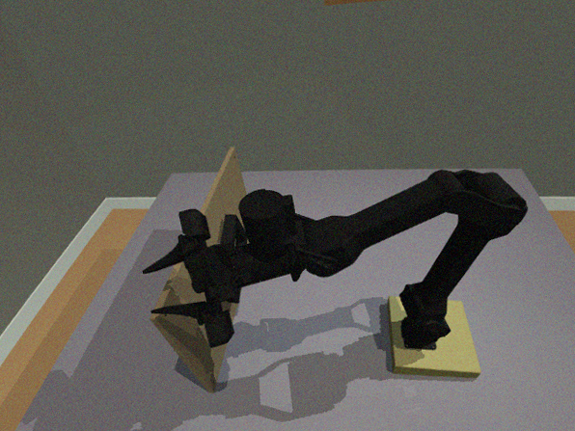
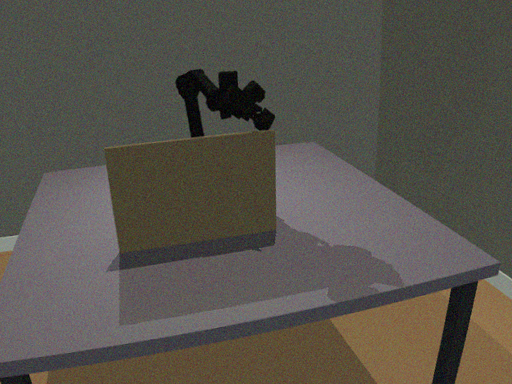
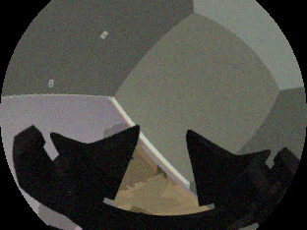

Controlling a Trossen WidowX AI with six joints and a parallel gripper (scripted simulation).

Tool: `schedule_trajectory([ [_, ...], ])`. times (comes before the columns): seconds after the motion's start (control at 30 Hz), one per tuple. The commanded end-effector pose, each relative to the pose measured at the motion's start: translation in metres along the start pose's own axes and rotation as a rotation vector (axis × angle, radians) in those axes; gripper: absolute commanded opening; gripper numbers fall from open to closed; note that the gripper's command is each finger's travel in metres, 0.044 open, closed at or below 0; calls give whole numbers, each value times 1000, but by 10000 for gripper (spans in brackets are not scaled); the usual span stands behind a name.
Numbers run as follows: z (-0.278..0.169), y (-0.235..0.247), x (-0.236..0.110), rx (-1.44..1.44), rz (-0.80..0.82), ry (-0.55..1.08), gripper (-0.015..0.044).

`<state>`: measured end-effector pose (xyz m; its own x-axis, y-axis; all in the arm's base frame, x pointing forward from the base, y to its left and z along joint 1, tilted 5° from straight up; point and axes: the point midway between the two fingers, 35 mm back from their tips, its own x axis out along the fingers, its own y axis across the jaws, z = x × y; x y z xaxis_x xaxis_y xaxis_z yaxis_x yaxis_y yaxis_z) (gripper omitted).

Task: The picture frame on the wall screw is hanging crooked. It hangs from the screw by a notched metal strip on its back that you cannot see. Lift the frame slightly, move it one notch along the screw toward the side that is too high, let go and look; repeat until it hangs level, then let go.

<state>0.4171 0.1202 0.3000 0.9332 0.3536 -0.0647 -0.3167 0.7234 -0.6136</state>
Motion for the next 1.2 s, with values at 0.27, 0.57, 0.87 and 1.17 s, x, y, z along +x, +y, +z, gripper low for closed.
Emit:
schedule_trajectory([
  [0.27,-74,-58,-139,755,-128,60,260],
  [0.57,-113,-45,-223,1301,-280,22,260],
  [0.87,-147,-12,-272,1792,-422,-99,260],
  [1.17,-147,-12,-272,1799,-424,-101,260],
])
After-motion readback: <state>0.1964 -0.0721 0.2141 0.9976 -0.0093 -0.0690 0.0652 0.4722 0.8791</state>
